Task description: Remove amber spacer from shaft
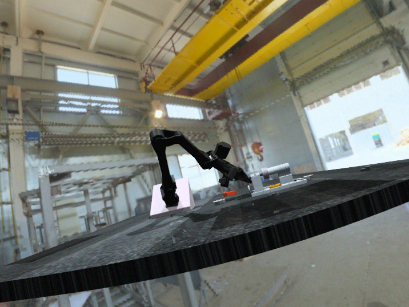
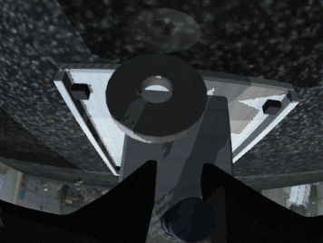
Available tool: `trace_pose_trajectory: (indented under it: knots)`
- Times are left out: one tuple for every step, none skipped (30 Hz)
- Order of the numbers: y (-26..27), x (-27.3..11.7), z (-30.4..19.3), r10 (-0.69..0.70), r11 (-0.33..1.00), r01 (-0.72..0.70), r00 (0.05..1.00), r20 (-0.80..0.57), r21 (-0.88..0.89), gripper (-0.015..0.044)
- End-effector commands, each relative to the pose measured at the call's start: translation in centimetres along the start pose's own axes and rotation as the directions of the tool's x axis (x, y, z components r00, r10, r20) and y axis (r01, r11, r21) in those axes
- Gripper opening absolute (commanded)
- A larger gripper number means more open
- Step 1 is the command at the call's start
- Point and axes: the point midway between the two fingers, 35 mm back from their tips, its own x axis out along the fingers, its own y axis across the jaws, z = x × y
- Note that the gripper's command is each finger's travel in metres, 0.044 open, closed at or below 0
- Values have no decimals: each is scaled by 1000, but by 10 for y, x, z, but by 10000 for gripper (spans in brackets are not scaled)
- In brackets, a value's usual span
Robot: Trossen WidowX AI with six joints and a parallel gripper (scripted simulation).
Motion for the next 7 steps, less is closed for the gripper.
trace_pose_trajectory:
  knots:
    - [0, 0, 0, -1, 1000, 1, 1000, -1, 0, 210]
    - [0, 0, 0, -1, 1000, 1, 1000, -1, 0, 236]
    - [0, 0, 0, -1, 1000, 1, 1000, -1, 0, 262]
    - [0, 0, 0, -1, 1000, 1, 1000, -1, 0, 289]
    - [0, 0, 0, -1, 1000, 1, 1000, -1, 0, 315]
    - [0, -3, 0, -2, 1000, 2, 1000, 0, 0, 341]
    - [-1, -7, -1, -3, 1000, 3, 1000, 1, 1, 368]
